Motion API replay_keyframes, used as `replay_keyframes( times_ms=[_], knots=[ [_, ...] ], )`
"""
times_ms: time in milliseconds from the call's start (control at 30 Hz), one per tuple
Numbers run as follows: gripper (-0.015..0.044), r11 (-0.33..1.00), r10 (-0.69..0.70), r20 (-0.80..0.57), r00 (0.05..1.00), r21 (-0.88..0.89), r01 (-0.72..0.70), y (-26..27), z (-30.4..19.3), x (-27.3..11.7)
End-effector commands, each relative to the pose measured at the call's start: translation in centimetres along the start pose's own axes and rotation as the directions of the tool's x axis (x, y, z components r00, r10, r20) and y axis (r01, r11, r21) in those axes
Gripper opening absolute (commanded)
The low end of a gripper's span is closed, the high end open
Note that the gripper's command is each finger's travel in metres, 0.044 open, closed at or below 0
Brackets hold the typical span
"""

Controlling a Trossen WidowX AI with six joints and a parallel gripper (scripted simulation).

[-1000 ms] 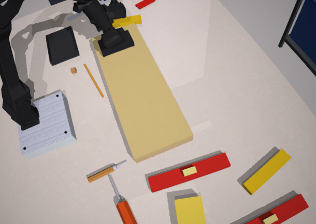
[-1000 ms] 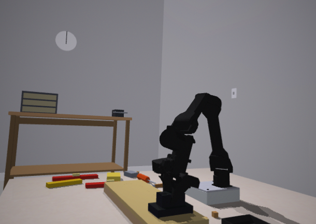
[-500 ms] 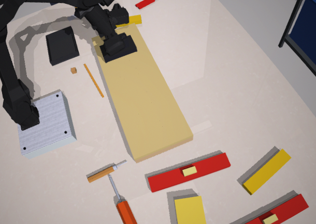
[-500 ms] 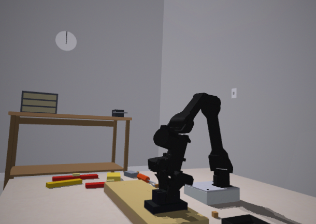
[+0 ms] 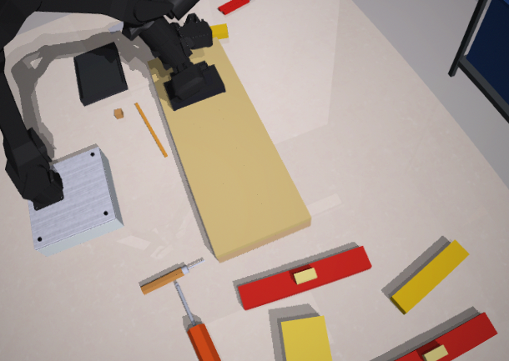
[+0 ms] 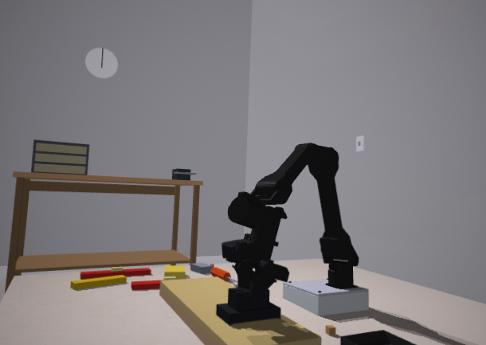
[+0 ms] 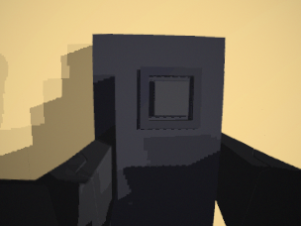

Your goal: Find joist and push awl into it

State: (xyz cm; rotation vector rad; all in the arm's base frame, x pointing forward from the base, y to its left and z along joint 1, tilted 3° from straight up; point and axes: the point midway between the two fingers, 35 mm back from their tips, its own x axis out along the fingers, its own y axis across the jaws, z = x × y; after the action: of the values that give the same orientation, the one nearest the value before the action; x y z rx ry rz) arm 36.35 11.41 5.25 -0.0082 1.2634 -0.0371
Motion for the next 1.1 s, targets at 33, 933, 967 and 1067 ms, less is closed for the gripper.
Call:
replay_keyframes(
  times_ms=[33,933,967,1067],
  knots=[
    [0.0000,1.000,-0.013,0.001,1.000,-0.001,0.013,-1.3,0.0,0.1],
    [0.0000,1.000,-0.017,0.001,1.000,-0.002,0.017,-6.8,0.0,0.0],
    [0.0000,1.000,-0.017,0.001,1.000,-0.002,0.017,-7.0,0.0,0.0],
    [0.0000,1.000,-0.018,0.001,1.000,-0.002,0.018,-7.6,0.0,0.0]
  ],
)
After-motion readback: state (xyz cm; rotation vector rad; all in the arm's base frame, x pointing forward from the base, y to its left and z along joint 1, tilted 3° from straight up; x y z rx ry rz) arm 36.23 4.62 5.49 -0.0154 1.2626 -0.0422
